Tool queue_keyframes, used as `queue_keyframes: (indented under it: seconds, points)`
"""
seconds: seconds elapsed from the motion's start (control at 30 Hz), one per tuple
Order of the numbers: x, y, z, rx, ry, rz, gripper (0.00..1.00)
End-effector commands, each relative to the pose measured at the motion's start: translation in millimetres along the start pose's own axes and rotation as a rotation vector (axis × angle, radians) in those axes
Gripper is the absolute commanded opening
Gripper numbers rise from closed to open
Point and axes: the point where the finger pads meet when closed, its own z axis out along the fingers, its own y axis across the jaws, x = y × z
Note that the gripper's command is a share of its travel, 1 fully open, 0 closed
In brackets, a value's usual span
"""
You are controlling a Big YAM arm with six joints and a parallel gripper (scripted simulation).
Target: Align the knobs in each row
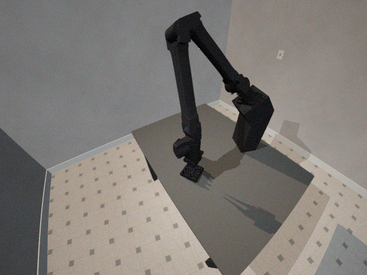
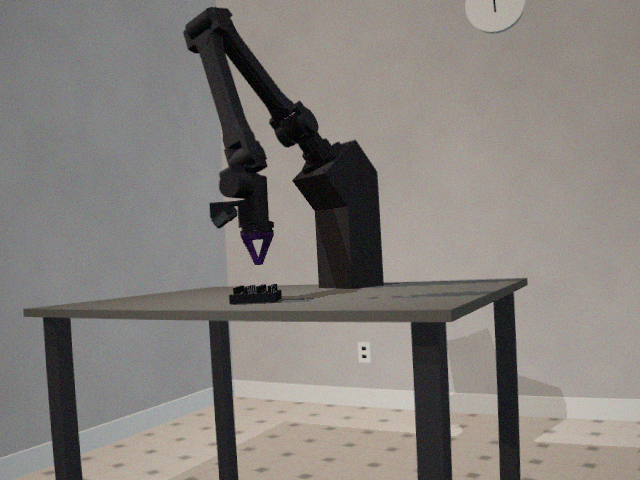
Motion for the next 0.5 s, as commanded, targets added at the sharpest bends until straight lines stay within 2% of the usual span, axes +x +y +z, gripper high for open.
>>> queue_keyframes:
  seconds: [0.0,0.47]
  points:
    - [1.3,0.6,4.2,-0.005,-0.003,0.0,0.19]
    - [-4.8,1.2,20.1,-0.005,-0.008,0.002,0.19]
